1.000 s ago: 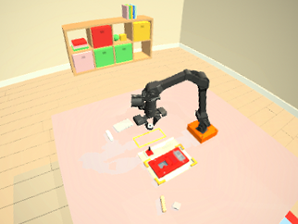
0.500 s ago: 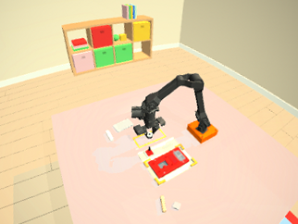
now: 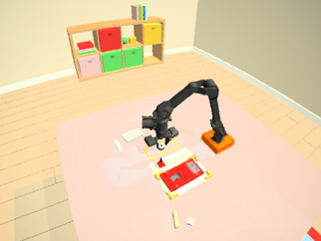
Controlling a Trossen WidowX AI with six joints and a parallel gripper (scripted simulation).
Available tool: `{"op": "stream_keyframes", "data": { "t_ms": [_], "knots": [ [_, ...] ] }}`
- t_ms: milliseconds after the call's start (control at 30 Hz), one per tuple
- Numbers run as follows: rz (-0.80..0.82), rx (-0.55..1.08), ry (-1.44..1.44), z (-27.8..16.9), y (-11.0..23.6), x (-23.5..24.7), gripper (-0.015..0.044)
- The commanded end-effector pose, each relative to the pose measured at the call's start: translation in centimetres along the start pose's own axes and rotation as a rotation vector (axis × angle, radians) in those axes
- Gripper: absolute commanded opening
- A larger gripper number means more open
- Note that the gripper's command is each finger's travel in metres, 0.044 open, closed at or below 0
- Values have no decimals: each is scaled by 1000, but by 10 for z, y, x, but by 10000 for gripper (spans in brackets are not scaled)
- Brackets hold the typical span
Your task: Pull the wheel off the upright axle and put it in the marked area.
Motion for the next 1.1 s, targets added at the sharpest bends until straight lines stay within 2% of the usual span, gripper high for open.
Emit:
{"op": "stream_keyframes", "data": {
  "t_ms": [0, 133, 233, 300, 400, 433, 567, 1067],
  "knots": [
    [5, -1, 1, 0, 15, 1, 300],
    [9, -2, 2, 0, 56, 0, 300],
    [10, -2, 2, 0, 59, 0, 300],
    [17, -5, -2, -1, 59, -5, 352],
    [13, -1, -1, -9, 79, -35, 431],
    [12, -1, -1, -12, 86, -46, 440],
    [4, 0, 1, -23, 103, -83, 440],
    [4, 0, 1, -24, 104, -85, 440]
  ]
}}
Point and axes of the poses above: the point midway between the two fingers, 35 mm back from their tips, its own y axis back along the fingers, its own x axis across the jaws, z = x × y, the point moved 5 cm from there along y, back along the fingers, and after that the axes turned 8 degrees about -y, right-handed, at the moved point
